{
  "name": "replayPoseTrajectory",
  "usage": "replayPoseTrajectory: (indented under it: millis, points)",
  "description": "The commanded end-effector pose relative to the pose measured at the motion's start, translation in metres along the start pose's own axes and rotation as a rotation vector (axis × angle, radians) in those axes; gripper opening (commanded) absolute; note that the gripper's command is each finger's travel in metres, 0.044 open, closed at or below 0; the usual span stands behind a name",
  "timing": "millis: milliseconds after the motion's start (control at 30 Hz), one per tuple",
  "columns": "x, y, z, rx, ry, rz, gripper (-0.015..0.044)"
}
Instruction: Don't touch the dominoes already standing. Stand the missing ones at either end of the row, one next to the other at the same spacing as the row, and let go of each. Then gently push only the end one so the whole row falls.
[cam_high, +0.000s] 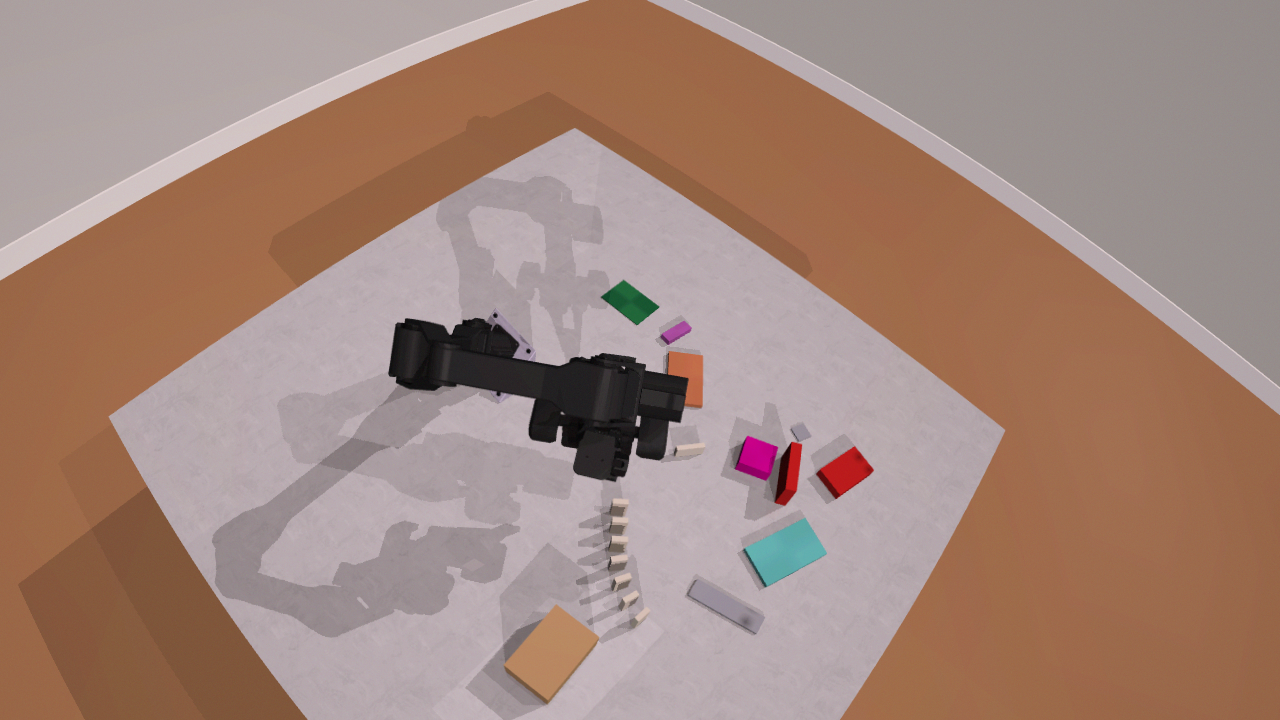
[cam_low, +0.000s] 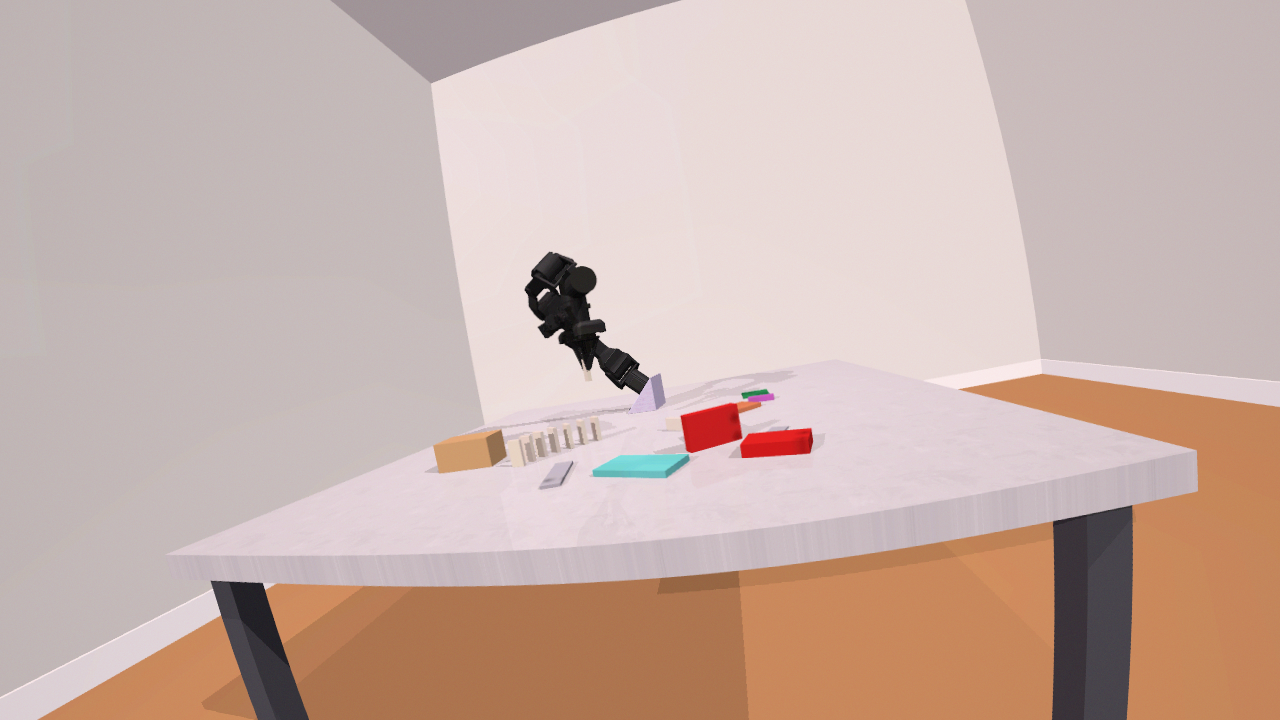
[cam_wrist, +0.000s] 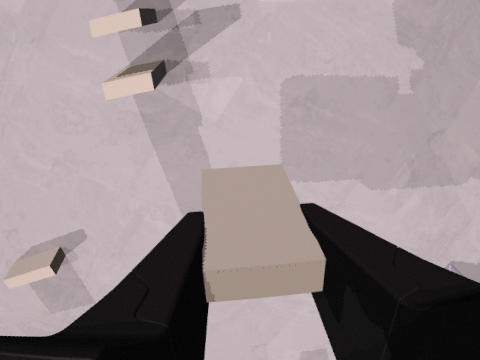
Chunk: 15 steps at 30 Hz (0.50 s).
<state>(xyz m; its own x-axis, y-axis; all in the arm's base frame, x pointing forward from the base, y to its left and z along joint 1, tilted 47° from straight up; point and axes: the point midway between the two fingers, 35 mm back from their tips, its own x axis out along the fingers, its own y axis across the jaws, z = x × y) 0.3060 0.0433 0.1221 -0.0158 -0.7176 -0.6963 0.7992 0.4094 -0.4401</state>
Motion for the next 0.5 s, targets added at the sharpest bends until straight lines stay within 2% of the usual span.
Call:
replayPoseTrajectory:
  millis: [0,200,467]
  points:
    - [0.006,0.034,-0.007,-0.075,0.007,-0.015,0.0107]
    - [0.014,0.049,-0.01,-0.105,0.006,-0.026,0.0107]
    - [0.048,0.052,-0.009,-0.105,0.007,-0.023,0.0107]
